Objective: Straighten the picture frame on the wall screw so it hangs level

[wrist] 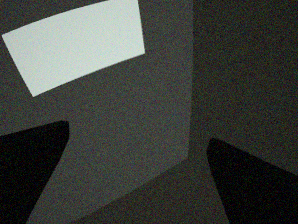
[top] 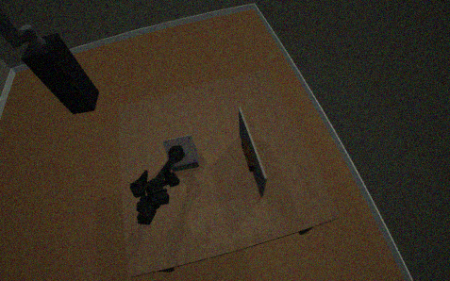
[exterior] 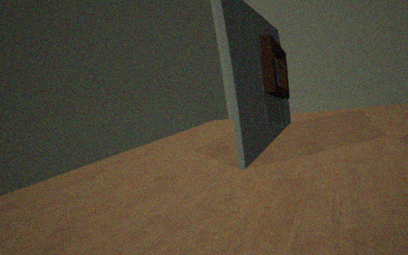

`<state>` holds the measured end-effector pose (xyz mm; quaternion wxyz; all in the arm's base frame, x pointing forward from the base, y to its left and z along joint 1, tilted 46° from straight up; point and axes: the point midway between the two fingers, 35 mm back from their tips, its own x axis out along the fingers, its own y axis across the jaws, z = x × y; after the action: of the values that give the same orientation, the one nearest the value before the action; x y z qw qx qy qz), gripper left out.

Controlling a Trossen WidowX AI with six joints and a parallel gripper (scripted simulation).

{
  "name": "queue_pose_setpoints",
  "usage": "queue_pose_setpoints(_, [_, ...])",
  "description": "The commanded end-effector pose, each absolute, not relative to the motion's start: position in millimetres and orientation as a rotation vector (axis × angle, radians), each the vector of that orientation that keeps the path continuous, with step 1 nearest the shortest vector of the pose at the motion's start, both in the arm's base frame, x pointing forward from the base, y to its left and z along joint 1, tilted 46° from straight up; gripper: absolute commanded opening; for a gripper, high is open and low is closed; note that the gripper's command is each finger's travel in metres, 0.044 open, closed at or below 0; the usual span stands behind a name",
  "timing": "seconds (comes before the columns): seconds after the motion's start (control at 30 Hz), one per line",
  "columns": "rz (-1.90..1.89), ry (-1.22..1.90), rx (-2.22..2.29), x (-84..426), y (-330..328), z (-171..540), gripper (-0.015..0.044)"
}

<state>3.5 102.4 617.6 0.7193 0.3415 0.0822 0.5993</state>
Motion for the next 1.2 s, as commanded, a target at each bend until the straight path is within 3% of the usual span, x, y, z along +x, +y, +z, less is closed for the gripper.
queue_pose_setpoints(0.0, [1.32, 0.182, 0.755, 4.3, 102.9, 616.4, 0.0374])
queue_pose_setpoints(0.17, [1.186, 0.177, 0.744, 28.9, 112.6, 584.6, 0.026])
queue_pose_setpoints(0.63, [0.836, 0.249, 0.748, 121.9, 117.1, 457.2, 0.026])
queue_pose_setpoints(1.17, [0.322, 0.159, 0.854, 191.2, 27.6, 268.2, 0.026])
